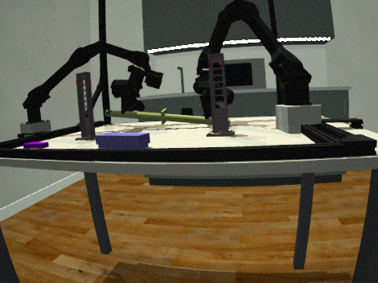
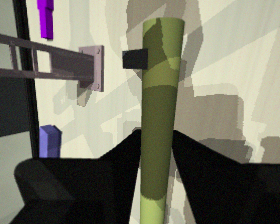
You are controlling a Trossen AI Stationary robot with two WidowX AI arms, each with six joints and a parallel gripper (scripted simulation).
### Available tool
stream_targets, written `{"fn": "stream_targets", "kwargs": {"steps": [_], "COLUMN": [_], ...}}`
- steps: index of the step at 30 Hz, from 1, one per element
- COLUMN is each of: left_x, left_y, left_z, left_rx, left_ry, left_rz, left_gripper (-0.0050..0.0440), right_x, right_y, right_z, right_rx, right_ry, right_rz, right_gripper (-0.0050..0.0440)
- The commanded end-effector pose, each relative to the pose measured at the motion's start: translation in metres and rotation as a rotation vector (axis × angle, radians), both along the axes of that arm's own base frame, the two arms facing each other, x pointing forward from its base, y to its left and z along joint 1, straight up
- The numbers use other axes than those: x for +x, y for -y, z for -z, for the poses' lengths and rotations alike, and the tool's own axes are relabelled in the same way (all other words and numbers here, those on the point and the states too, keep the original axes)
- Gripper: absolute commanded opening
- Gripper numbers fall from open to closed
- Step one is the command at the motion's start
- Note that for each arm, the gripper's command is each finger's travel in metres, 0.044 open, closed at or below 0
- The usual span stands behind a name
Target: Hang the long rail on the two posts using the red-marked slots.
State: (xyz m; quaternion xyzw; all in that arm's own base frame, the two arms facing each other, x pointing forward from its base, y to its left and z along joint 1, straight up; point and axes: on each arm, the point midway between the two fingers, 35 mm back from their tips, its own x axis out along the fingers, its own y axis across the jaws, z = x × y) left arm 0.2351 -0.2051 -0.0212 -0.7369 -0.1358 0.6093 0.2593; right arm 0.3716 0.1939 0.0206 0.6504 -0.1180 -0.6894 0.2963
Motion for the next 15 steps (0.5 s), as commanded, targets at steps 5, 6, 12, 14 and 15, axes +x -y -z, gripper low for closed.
{"fn": "stream_targets", "kwargs": {"steps": [5, 6, 12, 14, 15], "left_x": [0.0001, 0.0001, 0.0001, 0.0001, 0.0001], "left_y": [0.0001, 0.0001, 0.0001, 0.0001, 0.0001], "left_z": [-0.0004, -0.0004, -0.0004, -0.0004, -0.0004], "left_rx": [0.001, 0.001, 0.001, 0.001, 0.001], "left_ry": [0.001, 0.001, 0.001, 0.001, 0.001], "left_rz": [-0.001, -0.001, -0.001, -0.001, -0.001], "left_gripper": [0.0336, 0.036, 0.044, 0.044, 0.044], "right_x": [0.0013, 0.0013, 0.0013, 0.0013, 0.0013], "right_y": [-0.0003, -0.0003, -0.0003, -0.0003, -0.0003], "right_z": [-0.0001, -0.0001, -0.0001, -0.0001, -0.0001], "right_rx": [-0.002, -0.002, -0.002, -0.002, -0.002], "right_ry": [0.007, 0.007, 0.007, 0.007, 0.007], "right_rz": [0.001, 0.001, 0.001, 0.001, 0.001], "right_gripper": [0.0, 0.0, 0.0, 0.0, 0.0]}}
